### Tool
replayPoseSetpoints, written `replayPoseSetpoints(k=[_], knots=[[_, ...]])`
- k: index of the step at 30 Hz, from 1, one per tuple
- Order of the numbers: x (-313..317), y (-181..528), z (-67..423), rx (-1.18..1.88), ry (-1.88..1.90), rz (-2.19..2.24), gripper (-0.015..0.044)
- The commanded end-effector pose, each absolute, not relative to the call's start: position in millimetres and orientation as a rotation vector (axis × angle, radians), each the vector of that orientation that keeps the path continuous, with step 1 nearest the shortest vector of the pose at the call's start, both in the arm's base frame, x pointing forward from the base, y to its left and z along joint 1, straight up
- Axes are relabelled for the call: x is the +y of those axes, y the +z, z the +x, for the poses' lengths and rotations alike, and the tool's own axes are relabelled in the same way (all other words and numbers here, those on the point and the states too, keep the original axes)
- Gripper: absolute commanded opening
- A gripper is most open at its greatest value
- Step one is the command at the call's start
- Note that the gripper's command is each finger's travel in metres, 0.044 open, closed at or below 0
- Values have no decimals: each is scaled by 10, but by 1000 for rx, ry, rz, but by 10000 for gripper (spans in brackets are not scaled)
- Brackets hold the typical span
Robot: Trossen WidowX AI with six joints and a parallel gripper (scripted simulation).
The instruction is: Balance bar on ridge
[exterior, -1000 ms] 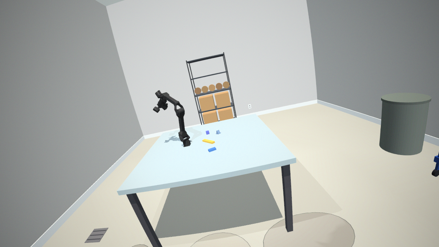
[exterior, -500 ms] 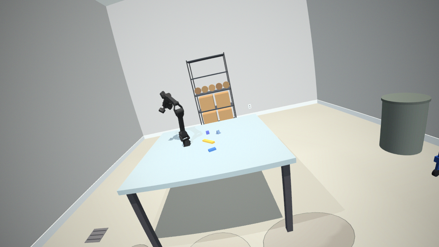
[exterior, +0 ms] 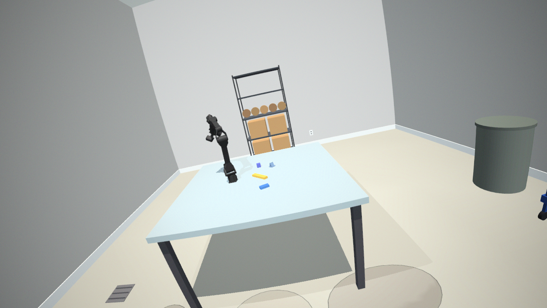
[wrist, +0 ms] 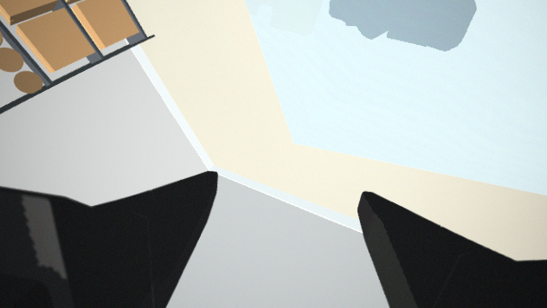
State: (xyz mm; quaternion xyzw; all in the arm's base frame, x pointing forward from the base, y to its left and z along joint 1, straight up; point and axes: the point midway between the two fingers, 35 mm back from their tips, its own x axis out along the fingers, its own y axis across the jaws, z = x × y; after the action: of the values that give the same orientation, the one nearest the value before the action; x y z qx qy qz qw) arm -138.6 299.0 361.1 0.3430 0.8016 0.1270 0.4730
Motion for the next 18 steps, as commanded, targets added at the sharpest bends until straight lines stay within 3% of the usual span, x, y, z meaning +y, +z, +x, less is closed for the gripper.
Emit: replayPoseSetpoints(k=[1,18], knots=[[3058,3541,-1238,1919,304,845,315],[3272,3238,-407,1715,235,896,315]])
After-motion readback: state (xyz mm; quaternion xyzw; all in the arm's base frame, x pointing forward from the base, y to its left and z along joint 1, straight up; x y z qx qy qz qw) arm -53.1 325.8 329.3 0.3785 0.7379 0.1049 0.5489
